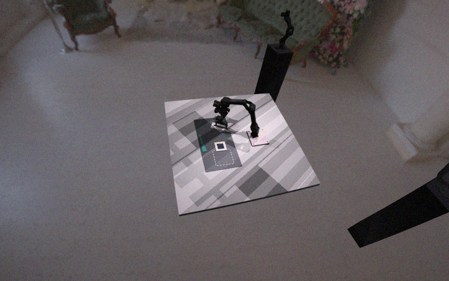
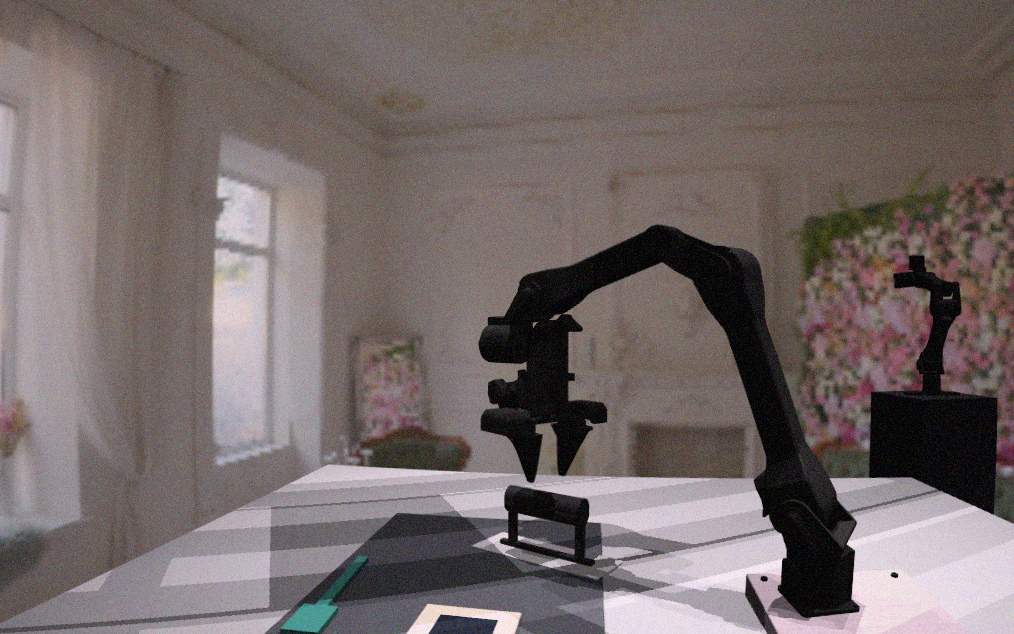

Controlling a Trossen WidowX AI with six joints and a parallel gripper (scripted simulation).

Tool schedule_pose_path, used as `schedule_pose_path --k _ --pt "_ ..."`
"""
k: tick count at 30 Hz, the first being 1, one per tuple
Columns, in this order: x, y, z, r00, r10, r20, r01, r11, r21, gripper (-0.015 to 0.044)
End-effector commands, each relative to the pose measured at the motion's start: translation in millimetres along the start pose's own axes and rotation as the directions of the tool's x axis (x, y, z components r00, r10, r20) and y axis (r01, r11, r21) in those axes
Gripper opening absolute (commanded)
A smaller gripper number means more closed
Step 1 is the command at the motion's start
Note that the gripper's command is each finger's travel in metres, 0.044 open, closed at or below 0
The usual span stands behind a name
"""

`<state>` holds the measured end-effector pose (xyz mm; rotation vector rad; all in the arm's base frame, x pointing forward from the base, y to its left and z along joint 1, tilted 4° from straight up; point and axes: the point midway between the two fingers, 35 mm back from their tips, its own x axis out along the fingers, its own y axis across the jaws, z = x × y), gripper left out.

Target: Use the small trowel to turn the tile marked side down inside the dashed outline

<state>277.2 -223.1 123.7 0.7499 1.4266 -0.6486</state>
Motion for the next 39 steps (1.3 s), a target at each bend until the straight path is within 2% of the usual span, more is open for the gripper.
schedule_pose_path --k 1,5,14,39 --pt "0 0 0 1.0 0.002 -0.002 -0.002 0.985 -0.172 0.027" --pt "0 0 0 1.0 0.002 -0.002 -0.003 0.966 -0.257 0.027" --pt "1 0 0 1.0 0.002 -0.002 -0.003 0.966 -0.257 0.027" --pt "41 1 1 1.0 0.002 -0.002 -0.003 0.967 -0.256 0.027"
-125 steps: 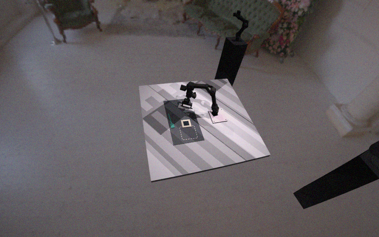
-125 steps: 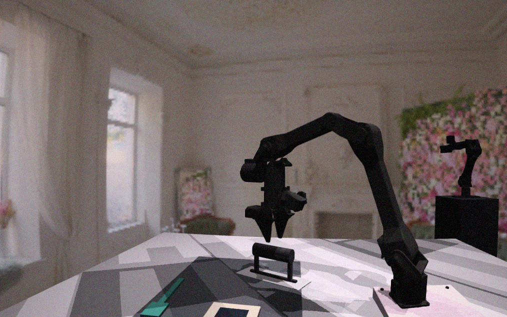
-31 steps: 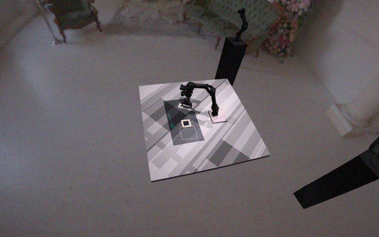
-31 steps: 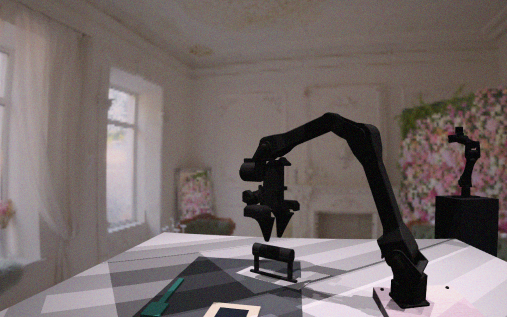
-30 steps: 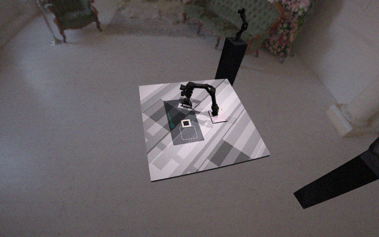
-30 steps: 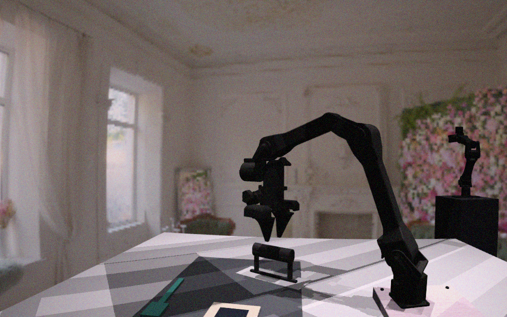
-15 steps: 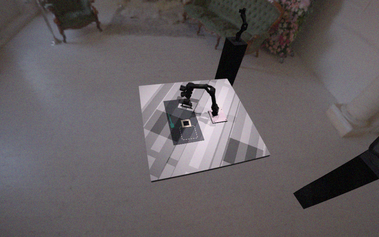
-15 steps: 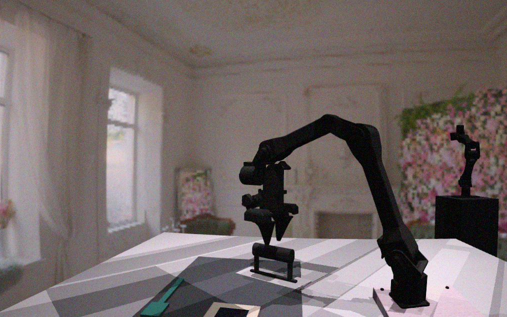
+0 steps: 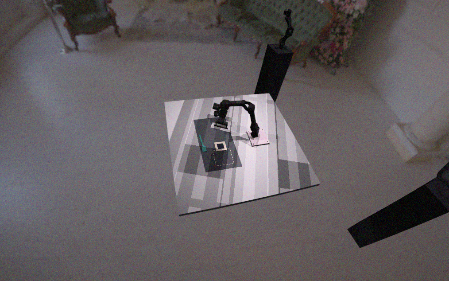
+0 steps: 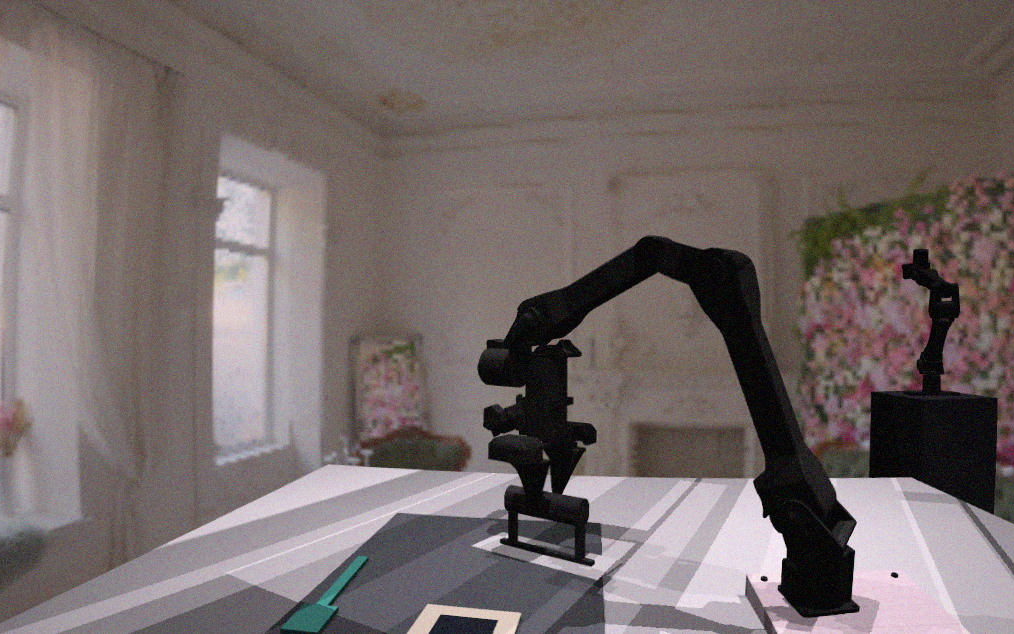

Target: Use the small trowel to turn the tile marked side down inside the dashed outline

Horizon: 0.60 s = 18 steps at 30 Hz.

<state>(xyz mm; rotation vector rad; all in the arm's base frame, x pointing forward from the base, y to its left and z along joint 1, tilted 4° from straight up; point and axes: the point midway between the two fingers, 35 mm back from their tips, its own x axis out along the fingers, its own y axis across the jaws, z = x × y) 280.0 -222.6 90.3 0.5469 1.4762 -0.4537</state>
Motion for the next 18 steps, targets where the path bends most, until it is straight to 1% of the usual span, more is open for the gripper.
schedule_pose_path --k 1,4,9,11,18 --pt "8.6 0.5 -0.6 1.0 0.003 -0.002 -0.003 1.0 -0.002 0.027" --pt "10.9 0.6 -0.8 1.0 0.003 -0.002 -0.003 1.0 -0.002 0.027" --pt "10.9 0.6 -0.8 1.0 0.003 -0.002 -0.003 1.0 -0.002 0.0139" --pt "10.9 0.6 -0.8 1.0 0.003 -0.002 -0.003 1.0 -0.002 0.013" --pt "10.9 0.6 -0.8 1.0 0.003 -0.002 -0.003 1.0 -0.002 0.013"
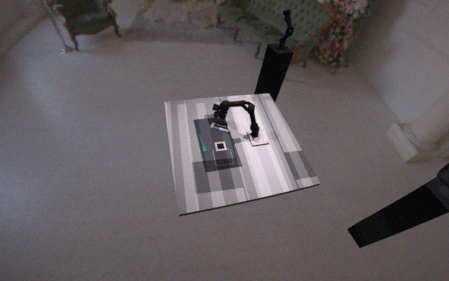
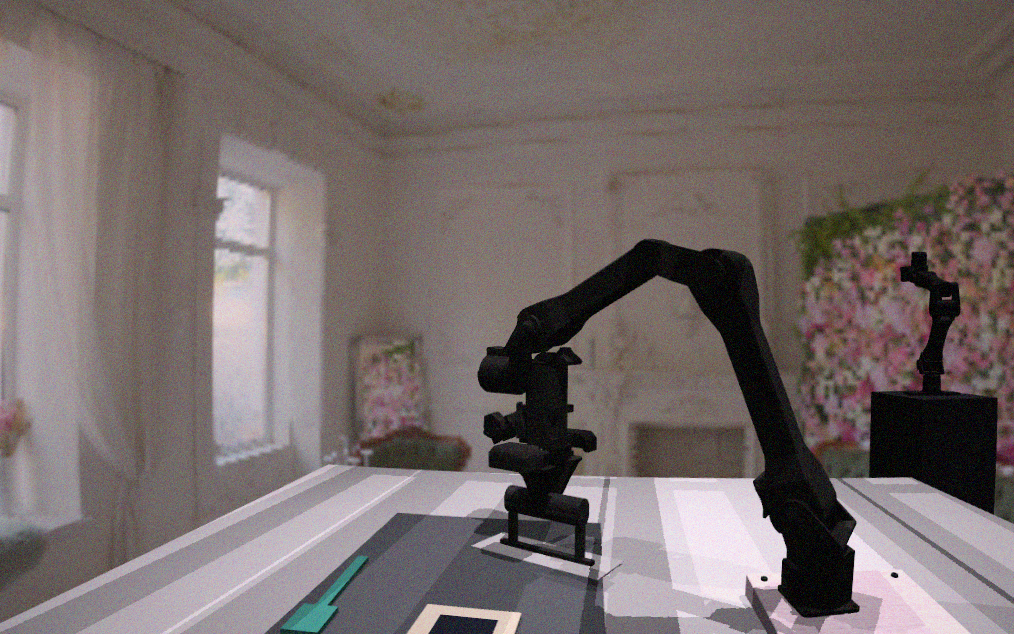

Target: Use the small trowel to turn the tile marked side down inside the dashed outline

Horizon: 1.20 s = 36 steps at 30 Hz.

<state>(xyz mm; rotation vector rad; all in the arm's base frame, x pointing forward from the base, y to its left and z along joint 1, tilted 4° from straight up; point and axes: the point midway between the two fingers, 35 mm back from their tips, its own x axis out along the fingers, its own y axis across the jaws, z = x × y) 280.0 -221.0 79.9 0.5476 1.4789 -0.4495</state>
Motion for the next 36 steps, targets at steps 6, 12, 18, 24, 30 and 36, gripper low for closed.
schedule_pose_path --k 6,12,18,24,30,36 --pt "0.5 0.0 0.3 1.0 0.001 0.001 -0.001 1.0 0.0 0.013" --pt "0.5 0.0 0.3 1.0 0.001 0.001 -0.001 1.0 0.0 0.013" --pt "0.5 0.0 0.3 1.0 0.001 0.001 -0.001 0.995 0.105 0.013" --pt "0.5 0.0 0.3 1.0 0.001 0.001 -0.001 0.96 0.281 0.013" --pt "0.5 0.0 0.4 1.0 0.001 0.001 -0.001 0.894 0.448 0.013" --pt "0.5 0.0 0.4 1.0 0.001 0.001 -0.002 0.799 0.601 0.013"
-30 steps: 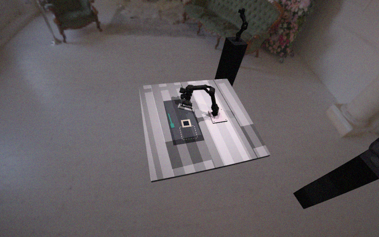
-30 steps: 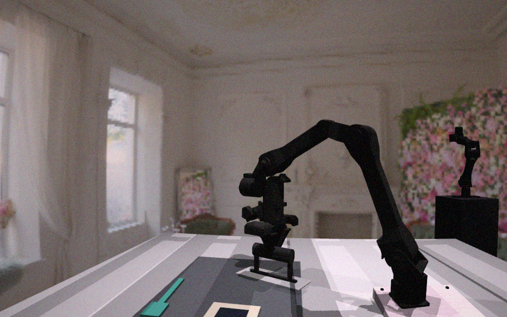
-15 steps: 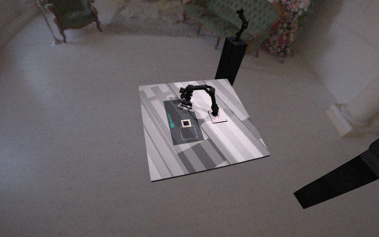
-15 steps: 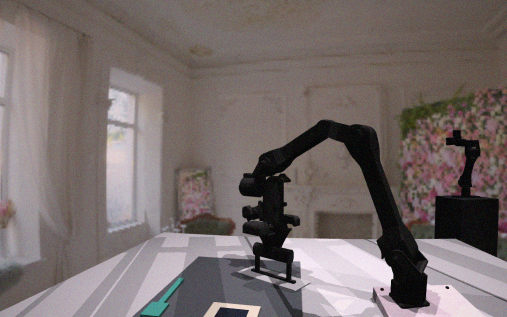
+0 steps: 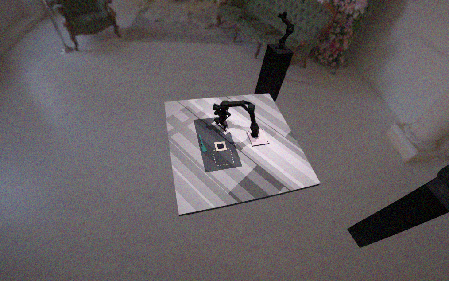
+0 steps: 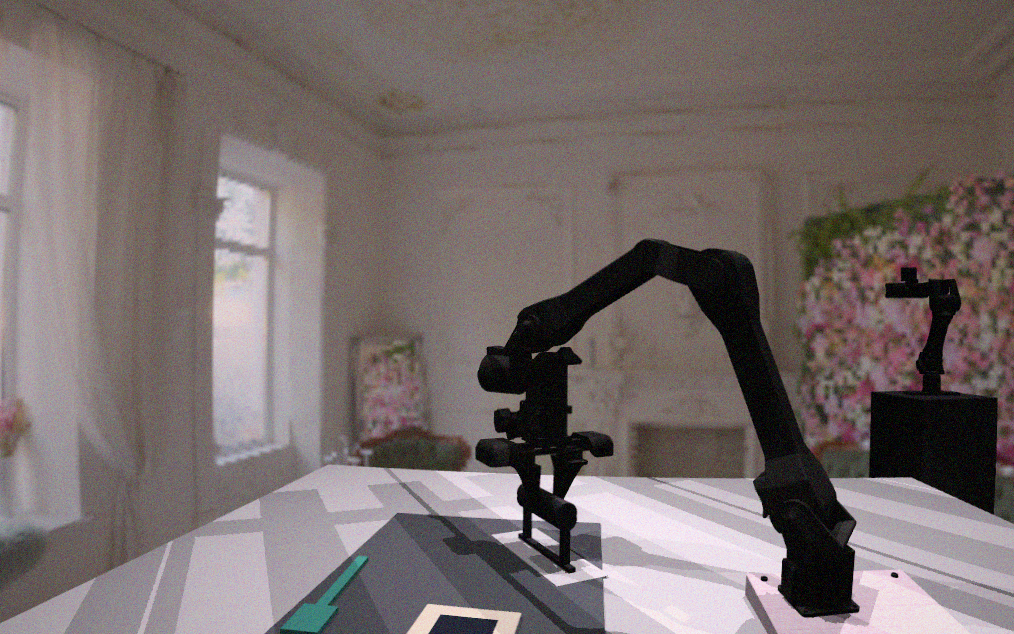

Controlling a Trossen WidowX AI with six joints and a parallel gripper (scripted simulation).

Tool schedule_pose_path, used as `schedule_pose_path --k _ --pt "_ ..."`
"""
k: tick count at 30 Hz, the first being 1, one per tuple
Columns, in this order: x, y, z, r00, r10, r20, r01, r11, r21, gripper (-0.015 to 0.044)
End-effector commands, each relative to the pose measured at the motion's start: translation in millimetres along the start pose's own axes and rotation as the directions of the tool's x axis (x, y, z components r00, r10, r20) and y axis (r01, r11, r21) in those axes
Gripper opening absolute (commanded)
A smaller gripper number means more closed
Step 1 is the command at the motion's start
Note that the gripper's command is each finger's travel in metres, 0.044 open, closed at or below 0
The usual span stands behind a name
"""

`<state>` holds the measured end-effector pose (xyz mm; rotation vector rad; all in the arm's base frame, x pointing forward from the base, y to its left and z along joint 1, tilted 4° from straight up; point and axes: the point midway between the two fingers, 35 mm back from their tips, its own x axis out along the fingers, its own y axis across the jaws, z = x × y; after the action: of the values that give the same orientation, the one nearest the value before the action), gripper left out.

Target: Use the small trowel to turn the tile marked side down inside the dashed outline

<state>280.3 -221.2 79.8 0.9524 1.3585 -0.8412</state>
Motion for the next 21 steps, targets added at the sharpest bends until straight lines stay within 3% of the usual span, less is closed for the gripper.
schedule_pose_path --k 1,15,21 --pt "0.3 0.0 0.0 1.0 0.001 -0.001 0.0 0.988 0.157 0.013" --pt "0.3 -0.1 0.0 1.0 0.001 -0.001 0.0 0.841 0.541 0.013" --pt "0.3 -0.1 0.0 1.0 0.001 -0.001 0.0 0.83 0.558 0.013"
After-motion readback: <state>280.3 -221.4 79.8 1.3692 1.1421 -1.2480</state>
